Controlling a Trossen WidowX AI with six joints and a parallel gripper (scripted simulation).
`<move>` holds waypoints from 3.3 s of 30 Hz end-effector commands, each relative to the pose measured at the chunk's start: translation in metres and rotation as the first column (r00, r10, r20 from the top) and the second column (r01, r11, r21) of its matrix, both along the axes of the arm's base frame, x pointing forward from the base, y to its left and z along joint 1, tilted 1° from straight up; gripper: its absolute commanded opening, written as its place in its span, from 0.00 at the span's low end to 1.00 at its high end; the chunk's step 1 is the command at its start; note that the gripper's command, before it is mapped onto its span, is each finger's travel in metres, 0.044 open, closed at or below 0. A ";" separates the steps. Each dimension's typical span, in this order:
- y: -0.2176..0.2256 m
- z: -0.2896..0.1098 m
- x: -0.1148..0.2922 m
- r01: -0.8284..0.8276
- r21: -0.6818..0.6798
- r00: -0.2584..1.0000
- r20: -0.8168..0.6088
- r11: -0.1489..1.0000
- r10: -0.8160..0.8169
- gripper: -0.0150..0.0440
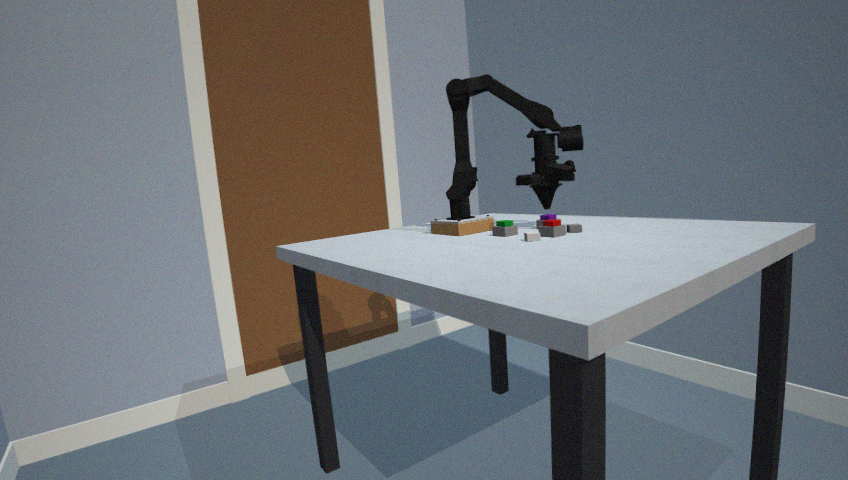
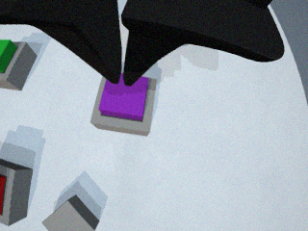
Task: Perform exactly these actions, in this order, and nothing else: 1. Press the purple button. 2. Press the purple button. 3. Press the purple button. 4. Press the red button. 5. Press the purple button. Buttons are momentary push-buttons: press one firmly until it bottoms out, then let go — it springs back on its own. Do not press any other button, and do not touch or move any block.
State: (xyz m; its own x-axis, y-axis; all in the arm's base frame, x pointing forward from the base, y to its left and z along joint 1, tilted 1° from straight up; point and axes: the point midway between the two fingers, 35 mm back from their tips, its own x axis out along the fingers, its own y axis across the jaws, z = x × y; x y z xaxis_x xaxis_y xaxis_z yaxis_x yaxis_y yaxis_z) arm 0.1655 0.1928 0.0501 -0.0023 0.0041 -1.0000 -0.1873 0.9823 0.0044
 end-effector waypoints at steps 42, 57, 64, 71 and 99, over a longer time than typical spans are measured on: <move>0.001 -0.023 0.002 -0.005 0.003 1.000 0.009 1.000 0.005 0.29; 0.001 -0.023 0.002 -0.005 0.003 1.000 0.009 1.000 0.005 0.29; 0.003 -0.018 0.003 0.000 0.012 1.000 0.011 1.000 0.000 0.29; 0.001 0.009 0.002 -0.005 0.003 1.000 0.009 1.000 0.005 0.29; -0.083 0.063 0.119 -0.004 -0.006 1.000 0.020 1.000 0.005 0.29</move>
